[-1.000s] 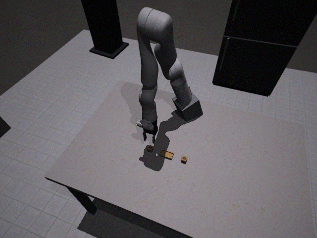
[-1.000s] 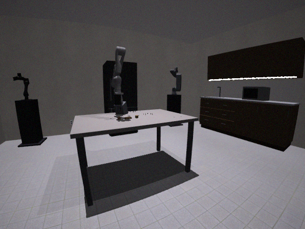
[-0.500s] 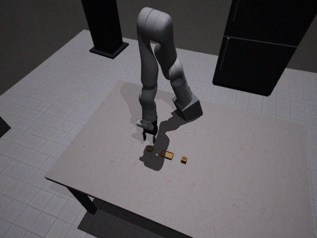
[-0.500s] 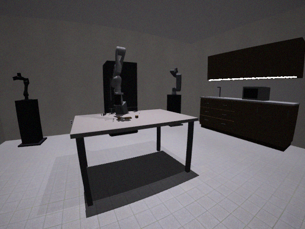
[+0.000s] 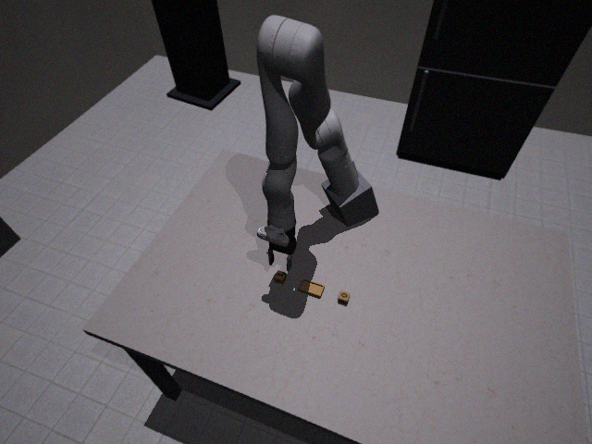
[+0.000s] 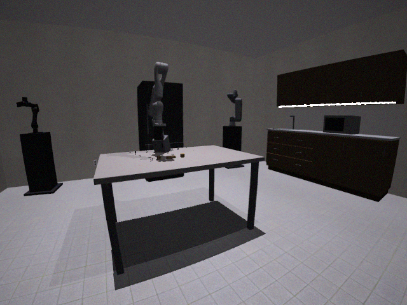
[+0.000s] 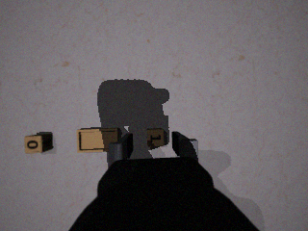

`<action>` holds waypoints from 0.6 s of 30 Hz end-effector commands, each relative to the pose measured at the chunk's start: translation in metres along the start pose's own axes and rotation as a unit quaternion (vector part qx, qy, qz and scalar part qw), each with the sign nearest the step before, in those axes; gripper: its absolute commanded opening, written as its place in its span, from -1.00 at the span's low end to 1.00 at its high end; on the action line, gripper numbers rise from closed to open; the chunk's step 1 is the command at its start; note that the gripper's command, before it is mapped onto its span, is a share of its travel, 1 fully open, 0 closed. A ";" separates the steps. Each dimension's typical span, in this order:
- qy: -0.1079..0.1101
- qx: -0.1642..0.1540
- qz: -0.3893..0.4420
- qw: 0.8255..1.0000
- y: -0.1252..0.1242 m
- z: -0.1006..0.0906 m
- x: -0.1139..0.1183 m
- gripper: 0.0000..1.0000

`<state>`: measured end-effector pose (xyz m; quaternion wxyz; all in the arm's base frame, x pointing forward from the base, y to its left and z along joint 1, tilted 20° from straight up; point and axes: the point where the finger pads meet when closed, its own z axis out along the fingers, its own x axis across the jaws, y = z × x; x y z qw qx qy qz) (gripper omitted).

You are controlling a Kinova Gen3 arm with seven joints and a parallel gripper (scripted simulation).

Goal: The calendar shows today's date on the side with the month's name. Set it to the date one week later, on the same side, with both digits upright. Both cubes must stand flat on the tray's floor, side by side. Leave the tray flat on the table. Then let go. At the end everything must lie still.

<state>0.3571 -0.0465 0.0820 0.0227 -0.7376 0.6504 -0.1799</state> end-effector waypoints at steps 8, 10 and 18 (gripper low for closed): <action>0.002 0.021 -0.009 1.000 -0.030 0.007 -0.067 1.00; 0.001 0.023 -0.008 1.000 -0.032 0.009 -0.088 1.00; -0.002 0.017 -0.006 1.000 -0.022 0.011 -0.151 1.00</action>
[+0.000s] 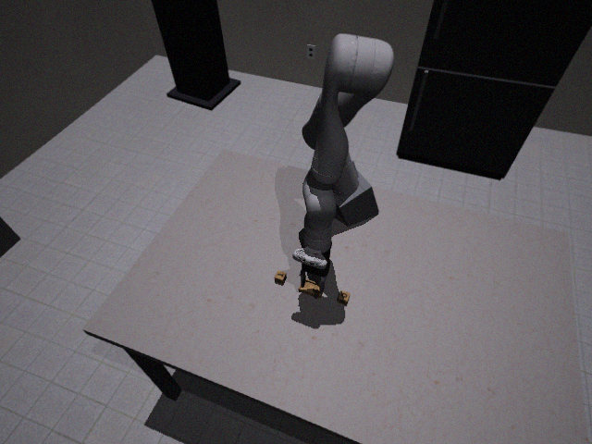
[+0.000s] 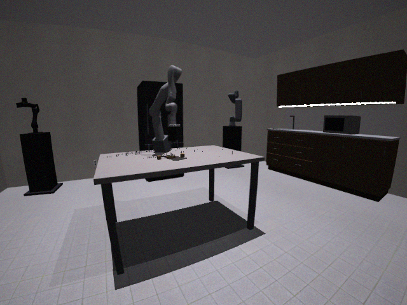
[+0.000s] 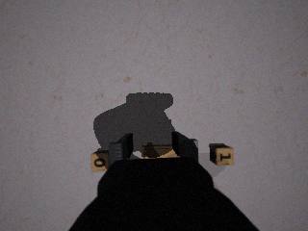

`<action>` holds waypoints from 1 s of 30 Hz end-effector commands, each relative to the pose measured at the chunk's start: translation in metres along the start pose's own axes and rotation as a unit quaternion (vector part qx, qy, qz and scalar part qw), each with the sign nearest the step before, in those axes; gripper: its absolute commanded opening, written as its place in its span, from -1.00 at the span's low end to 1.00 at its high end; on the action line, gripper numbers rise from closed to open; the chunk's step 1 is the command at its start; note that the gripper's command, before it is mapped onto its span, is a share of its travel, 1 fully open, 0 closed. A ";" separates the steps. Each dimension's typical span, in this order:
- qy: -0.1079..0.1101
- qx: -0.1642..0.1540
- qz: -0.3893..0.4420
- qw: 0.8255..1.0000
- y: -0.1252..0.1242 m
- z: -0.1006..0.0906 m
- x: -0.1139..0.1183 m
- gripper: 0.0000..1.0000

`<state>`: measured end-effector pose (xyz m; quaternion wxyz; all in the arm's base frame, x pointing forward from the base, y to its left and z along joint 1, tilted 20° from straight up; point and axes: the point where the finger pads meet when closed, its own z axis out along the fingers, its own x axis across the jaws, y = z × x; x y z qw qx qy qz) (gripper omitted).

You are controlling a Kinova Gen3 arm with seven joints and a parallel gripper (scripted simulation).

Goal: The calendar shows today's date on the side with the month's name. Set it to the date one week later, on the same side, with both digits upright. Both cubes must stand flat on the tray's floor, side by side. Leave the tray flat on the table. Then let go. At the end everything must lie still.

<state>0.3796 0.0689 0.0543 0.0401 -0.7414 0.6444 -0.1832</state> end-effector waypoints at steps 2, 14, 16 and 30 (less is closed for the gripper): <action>0.007 -0.004 -0.001 1.000 0.017 0.001 -0.052 1.00; 0.006 -0.021 0.000 1.000 0.042 0.000 -0.090 1.00; 0.006 -0.021 0.000 1.000 0.042 0.000 -0.090 1.00; 0.006 -0.021 0.000 1.000 0.042 0.000 -0.090 0.74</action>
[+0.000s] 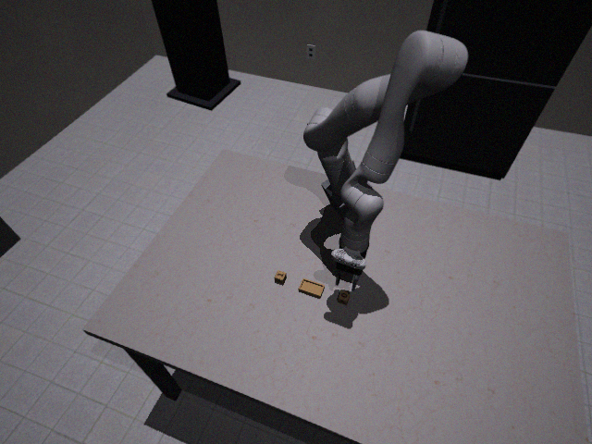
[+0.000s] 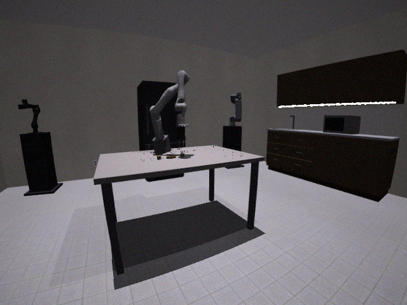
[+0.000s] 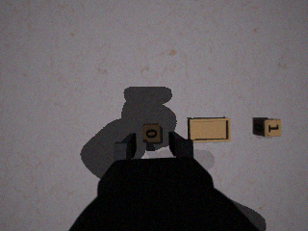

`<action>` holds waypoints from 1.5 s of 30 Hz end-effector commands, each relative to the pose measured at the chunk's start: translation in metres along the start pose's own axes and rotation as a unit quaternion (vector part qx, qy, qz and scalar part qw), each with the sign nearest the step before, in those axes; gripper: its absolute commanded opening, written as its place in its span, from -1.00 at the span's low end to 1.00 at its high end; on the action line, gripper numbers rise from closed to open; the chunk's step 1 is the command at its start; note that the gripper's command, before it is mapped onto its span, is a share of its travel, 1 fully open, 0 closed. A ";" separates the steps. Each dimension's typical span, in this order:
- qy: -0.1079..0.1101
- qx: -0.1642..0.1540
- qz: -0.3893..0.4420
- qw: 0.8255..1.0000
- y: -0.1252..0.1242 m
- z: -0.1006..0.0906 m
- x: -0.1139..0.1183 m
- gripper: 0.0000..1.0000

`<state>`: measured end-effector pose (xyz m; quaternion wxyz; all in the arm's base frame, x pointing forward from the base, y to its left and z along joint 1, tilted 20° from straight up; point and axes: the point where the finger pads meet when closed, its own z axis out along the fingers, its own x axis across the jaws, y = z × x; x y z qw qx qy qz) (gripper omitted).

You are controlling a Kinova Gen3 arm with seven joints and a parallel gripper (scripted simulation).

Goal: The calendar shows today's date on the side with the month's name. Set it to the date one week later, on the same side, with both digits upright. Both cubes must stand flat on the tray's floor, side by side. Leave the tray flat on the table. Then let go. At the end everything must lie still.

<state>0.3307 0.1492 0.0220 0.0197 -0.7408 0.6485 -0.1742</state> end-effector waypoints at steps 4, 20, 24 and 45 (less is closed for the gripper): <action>0.000 0.000 0.000 1.000 0.000 0.000 0.000 0.74; 0.000 0.000 0.000 1.000 0.000 0.000 0.000 0.74; 0.000 0.000 0.000 1.000 0.000 0.000 0.000 0.74; 0.000 0.000 0.000 1.000 -0.001 0.023 0.000 0.74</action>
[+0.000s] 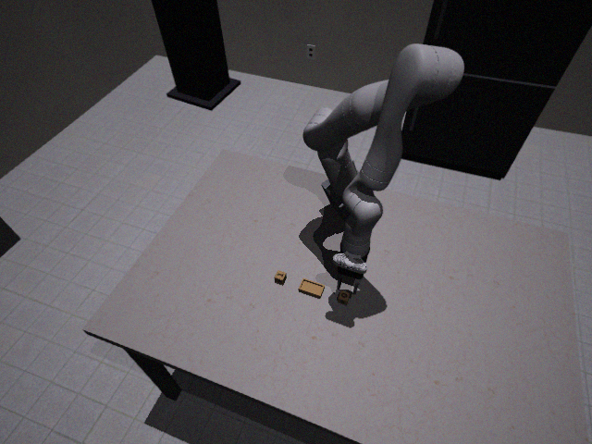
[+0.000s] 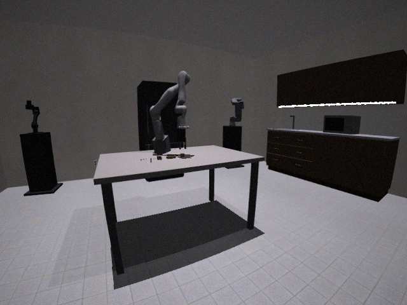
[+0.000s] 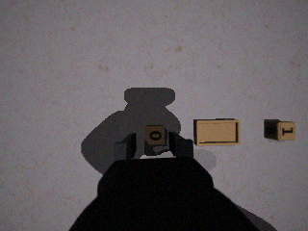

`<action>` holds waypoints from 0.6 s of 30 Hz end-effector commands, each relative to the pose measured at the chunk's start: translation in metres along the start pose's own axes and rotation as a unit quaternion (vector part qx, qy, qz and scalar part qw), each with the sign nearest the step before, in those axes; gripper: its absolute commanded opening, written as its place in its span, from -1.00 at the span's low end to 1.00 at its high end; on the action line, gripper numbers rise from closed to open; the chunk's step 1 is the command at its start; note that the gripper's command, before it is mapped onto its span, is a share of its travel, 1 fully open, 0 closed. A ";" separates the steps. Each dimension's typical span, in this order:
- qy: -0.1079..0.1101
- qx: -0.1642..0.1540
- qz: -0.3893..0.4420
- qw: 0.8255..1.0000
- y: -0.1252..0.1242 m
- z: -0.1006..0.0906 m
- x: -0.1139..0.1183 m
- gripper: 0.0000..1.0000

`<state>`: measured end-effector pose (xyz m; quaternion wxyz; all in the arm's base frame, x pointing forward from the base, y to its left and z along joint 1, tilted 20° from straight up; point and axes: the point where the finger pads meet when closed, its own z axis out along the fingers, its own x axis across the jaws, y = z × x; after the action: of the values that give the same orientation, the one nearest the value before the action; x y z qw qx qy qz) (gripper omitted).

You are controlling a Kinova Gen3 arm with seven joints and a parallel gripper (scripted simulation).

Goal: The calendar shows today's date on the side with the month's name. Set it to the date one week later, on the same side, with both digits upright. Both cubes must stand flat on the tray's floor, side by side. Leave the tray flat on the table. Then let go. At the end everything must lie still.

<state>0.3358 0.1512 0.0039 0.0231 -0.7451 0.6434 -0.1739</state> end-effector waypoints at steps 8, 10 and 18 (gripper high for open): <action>0.003 -0.003 0.006 1.000 0.000 0.015 0.005 0.74; 0.003 -0.003 0.006 1.000 0.000 0.018 0.005 0.74; 0.003 -0.003 0.006 1.000 0.000 0.024 0.005 0.74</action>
<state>0.3430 0.1444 -0.0157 0.0221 -0.7419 0.6474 -0.1728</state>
